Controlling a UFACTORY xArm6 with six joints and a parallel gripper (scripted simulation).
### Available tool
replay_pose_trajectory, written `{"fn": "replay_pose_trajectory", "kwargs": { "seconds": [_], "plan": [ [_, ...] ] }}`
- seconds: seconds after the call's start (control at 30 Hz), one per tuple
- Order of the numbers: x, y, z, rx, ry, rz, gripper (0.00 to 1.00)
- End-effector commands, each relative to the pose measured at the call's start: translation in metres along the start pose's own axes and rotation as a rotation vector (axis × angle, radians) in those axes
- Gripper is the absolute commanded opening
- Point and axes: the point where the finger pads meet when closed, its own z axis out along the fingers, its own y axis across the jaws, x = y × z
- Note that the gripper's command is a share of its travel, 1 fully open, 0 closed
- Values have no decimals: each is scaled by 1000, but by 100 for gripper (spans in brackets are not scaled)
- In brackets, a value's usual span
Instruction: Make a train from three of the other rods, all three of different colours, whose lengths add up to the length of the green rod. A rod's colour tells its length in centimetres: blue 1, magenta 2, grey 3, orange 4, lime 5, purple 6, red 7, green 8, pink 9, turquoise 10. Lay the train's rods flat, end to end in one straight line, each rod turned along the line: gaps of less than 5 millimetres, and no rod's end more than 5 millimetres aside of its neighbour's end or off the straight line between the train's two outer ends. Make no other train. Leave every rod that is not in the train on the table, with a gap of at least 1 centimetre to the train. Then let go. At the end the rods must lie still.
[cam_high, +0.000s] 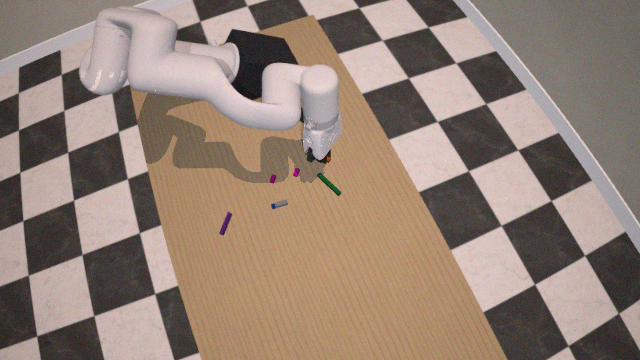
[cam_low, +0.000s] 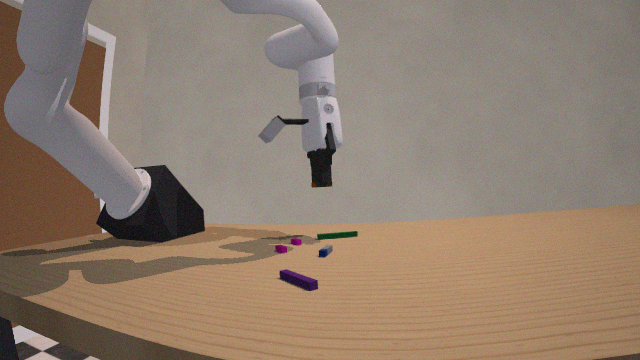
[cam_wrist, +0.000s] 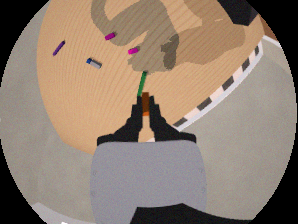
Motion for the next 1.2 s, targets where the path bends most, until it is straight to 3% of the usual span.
{"fn": "replay_pose_trajectory", "kwargs": {
  "seconds": [0.0,0.77,1.17],
  "plan": [
    [2,-18,-2,-8,-2,-166,4],
    [25,-89,1,-5,-1,-834,4],
    [26,-92,1,-5,0,-863,4]
  ]
}}
